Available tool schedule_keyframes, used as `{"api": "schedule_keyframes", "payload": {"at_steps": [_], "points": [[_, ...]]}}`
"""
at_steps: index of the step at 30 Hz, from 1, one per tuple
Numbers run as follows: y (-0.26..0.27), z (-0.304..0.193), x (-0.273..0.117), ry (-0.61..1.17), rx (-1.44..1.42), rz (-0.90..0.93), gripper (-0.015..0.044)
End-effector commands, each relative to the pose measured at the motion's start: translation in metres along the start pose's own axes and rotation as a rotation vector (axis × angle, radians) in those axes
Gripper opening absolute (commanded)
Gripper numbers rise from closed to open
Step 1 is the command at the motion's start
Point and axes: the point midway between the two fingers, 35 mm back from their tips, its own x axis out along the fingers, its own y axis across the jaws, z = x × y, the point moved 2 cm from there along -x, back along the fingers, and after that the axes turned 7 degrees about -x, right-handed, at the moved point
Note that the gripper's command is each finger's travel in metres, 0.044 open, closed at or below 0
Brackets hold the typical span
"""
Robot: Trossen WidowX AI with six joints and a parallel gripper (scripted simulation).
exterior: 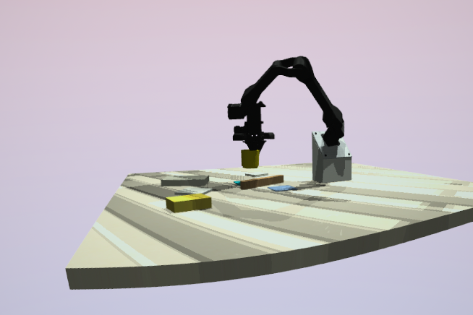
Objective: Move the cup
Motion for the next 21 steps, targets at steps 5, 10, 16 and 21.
{"api": "schedule_keyframes", "payload": {"at_steps": [5, 10, 16, 21], "points": [[-0.006, 0.017, 0.002, 0.002, -0.003, -0.007, 0.0000], [-0.009, 0.025, 0.002, 0.002, -0.003, -0.007, 0.0000], [-0.010, 0.029, 0.005, 0.001, -0.003, -0.007, 0.0000], [-0.010, 0.029, 0.014, 0.001, -0.003, -0.007, 0.0000]]}}
